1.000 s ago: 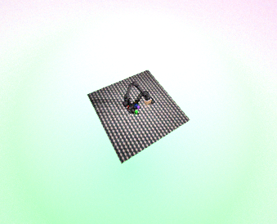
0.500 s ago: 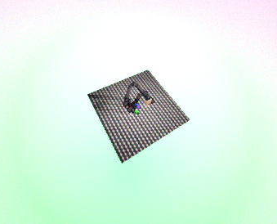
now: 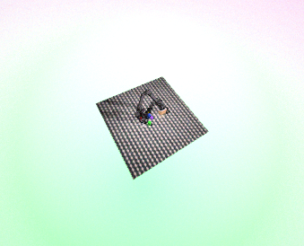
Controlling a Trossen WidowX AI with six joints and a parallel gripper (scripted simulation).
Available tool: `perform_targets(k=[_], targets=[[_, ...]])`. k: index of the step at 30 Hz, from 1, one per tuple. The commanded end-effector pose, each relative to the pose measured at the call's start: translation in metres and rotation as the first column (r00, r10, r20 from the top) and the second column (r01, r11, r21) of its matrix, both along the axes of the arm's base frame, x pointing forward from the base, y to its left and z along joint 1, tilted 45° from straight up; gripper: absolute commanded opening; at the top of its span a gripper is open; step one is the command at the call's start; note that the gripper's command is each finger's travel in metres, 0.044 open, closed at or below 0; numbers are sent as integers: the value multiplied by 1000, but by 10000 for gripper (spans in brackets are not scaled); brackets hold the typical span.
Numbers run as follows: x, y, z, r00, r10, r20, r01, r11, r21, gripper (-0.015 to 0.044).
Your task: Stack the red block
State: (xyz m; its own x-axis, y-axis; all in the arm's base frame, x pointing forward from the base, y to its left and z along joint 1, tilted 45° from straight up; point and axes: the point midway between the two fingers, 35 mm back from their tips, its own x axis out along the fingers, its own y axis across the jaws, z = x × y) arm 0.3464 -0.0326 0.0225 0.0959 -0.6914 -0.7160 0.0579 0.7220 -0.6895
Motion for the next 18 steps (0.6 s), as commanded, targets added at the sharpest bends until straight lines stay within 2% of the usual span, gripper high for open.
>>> perform_targets(k=[1, 5, 16, 18], targets=[[0, -1, 0, 1000, 5, -4, -5, 1000, -4, 440], [0, 0, 0, 1000, 0, 0, 0, 1000, 0, 440], [0, 0, 0, 1000, 0, 0, 0, 1000, 0, 151], [0, 0, 0, 1000, 0, 0, 0, 1000, 0, 138]])
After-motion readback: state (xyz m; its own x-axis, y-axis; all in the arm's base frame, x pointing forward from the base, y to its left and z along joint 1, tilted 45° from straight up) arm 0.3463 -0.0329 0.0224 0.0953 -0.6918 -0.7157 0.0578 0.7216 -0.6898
